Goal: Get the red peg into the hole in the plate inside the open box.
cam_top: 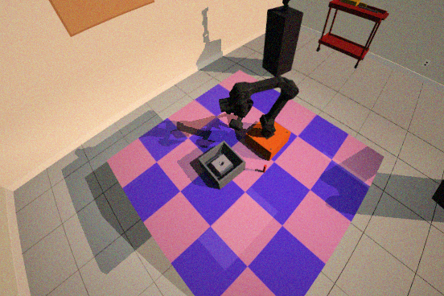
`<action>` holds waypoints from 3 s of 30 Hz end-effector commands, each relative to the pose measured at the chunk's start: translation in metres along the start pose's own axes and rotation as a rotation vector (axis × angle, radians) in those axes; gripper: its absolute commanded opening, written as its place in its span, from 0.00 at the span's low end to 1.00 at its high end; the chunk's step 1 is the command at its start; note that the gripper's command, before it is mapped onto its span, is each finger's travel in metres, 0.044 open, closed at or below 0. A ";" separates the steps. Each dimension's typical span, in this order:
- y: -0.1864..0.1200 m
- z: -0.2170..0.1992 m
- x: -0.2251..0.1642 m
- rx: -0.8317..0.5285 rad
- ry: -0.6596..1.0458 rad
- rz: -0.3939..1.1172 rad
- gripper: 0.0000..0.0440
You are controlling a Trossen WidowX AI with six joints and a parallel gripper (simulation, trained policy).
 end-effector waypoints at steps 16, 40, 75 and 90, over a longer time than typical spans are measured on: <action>0.025 0.064 -0.078 -0.120 -0.138 0.023 1.00; 0.072 0.084 -0.190 -0.221 -0.267 -0.045 1.00; 0.187 0.104 -0.226 -0.080 -0.387 -0.042 0.68; 0.205 0.101 -0.228 -0.173 -0.387 -0.079 0.00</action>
Point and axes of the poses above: the point midway between the two fingers, 35 mm back from their tips, its own y axis out along the fingers, its own z axis across the jaws, x = y × z, the point moved 10 cm from there along -y, back along the fingers, and after that the axes turned 13 degrees about y, right-handed, at the moved point
